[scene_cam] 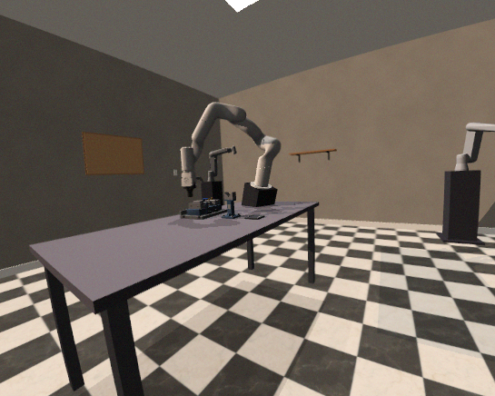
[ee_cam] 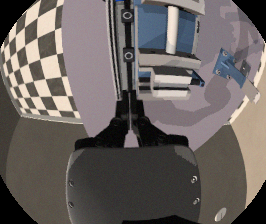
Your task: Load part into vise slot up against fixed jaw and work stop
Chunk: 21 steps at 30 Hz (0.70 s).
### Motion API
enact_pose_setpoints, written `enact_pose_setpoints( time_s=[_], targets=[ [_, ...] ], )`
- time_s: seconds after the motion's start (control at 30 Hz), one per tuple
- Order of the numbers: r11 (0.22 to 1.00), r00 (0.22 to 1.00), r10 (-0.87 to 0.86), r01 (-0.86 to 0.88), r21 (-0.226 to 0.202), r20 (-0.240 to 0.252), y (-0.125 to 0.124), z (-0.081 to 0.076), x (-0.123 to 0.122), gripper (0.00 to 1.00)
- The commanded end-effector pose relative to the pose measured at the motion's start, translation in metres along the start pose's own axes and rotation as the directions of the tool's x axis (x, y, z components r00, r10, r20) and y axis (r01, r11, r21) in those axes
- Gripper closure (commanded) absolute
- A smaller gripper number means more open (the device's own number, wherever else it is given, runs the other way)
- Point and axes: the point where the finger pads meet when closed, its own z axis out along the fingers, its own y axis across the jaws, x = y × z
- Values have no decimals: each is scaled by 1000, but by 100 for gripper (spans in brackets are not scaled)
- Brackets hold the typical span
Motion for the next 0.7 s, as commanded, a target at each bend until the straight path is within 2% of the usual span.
enact_pose_setpoints(
  time_s=[0.0,0.37,0.67],
  targets=[
    [1000,1000,0,0,1,2,0,-11,-1,100],
    [1000,1000,0,0,1,2,0,-26,-1,100],
    [1000,1000,0,0,1,2,0,-29,-1,100]
  ],
)
